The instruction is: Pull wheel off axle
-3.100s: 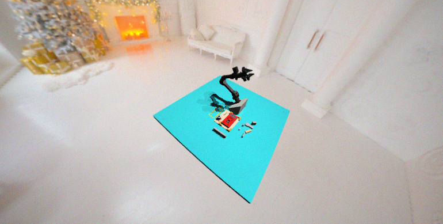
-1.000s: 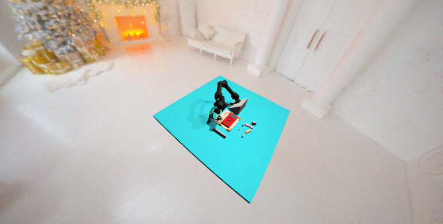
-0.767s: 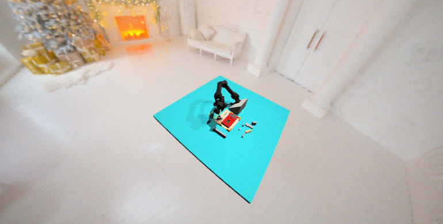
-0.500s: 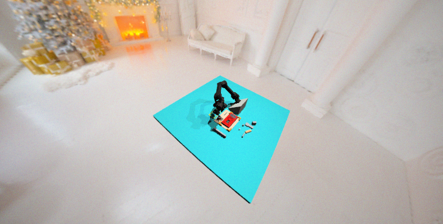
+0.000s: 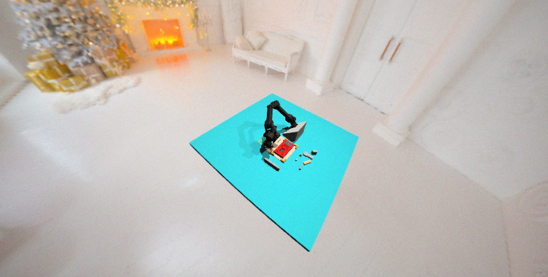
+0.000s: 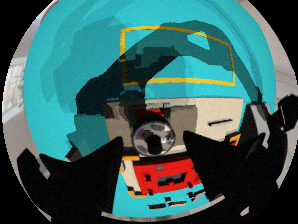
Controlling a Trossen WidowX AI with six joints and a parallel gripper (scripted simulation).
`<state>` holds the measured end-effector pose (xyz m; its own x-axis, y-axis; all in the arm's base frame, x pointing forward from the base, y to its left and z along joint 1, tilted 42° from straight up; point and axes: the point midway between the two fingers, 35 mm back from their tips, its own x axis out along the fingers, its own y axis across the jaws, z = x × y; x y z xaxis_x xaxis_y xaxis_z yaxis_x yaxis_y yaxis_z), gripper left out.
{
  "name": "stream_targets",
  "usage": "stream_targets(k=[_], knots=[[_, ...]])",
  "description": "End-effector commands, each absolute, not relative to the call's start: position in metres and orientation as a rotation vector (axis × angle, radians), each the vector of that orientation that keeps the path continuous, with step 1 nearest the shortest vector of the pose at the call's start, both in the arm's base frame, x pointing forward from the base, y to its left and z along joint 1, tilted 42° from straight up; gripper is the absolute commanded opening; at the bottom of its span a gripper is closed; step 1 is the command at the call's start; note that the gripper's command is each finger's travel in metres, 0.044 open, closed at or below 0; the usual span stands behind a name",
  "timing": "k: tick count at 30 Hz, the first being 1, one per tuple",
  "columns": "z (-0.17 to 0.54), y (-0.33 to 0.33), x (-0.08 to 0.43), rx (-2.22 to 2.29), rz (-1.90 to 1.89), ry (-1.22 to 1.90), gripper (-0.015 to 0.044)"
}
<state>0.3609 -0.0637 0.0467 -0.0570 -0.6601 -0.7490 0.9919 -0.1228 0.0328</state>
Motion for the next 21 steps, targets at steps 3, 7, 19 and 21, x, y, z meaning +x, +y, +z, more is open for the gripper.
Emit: stream_targets(k=[3,7,19,21], knots=[[0.0448,-0.0653,0.3604,0.734,-1.567,0.602,0.0274],[0.0448,-0.0653,0.3604,0.734,-1.567,0.602,0.0188],[0.0454,-0.0647,0.3605,0.734,-1.567,0.602,0.001],[0.0459,-0.0643,0.3606,0.734,-1.567,0.602,0.0]])
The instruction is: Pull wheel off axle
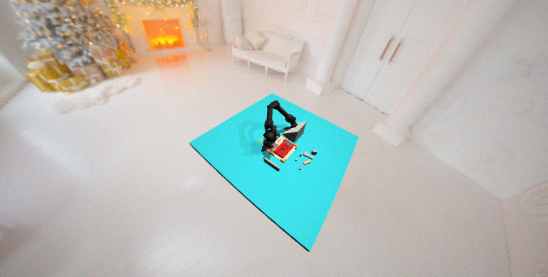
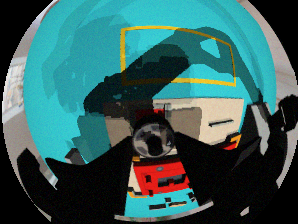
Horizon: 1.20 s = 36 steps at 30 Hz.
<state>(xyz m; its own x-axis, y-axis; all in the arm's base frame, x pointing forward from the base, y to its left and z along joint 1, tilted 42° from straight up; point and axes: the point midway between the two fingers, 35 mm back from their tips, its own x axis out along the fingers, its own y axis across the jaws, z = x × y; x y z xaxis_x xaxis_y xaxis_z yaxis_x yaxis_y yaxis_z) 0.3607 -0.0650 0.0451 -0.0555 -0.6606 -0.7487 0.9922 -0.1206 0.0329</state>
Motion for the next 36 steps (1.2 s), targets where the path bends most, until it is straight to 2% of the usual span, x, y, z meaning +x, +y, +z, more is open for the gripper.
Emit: stream_targets(k=[1,36], knots=[[0.0461,-0.0641,0.3606,0.734,-1.567,0.602,0.0],[0.0545,-0.0563,0.3617,0.733,-1.565,0.602,0.0]])
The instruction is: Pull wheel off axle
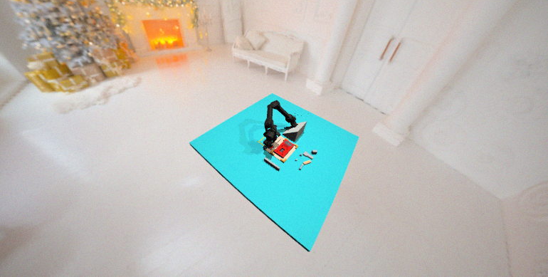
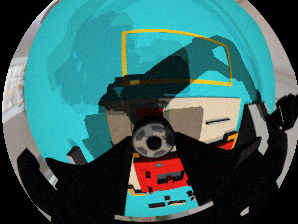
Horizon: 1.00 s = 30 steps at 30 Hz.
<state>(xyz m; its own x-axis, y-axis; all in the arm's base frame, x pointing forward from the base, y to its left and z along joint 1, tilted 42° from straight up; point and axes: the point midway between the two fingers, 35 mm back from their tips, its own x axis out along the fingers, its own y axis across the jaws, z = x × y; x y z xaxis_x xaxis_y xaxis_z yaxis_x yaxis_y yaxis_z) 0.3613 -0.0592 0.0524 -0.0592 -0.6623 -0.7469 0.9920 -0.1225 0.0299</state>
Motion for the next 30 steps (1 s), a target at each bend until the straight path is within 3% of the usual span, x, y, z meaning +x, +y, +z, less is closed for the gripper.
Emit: stream_targets(k=[1,30], knots=[[0.0547,-0.0561,0.3617,0.733,-1.565,0.602,0.0],[0.0618,-0.0496,0.3623,0.732,-1.564,0.601,0.0]])
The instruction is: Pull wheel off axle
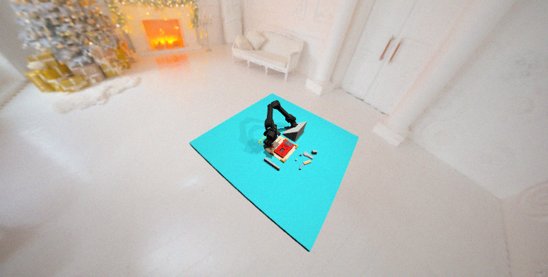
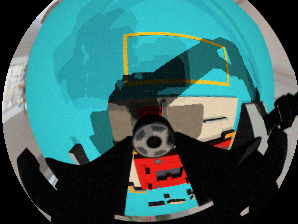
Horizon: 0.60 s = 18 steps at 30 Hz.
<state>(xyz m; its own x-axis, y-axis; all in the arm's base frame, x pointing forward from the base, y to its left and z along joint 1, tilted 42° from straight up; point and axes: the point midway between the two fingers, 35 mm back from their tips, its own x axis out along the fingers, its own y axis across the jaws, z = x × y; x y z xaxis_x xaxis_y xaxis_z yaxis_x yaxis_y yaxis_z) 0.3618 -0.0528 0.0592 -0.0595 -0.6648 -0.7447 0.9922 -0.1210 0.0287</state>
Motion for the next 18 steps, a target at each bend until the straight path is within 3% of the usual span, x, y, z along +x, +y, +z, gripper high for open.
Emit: stream_targets(k=[1,18], knots=[[0.062,-0.0494,0.3623,0.732,-1.564,0.601,0.0],[0.0662,-0.0457,0.3625,0.732,-1.564,0.6,0.0]])
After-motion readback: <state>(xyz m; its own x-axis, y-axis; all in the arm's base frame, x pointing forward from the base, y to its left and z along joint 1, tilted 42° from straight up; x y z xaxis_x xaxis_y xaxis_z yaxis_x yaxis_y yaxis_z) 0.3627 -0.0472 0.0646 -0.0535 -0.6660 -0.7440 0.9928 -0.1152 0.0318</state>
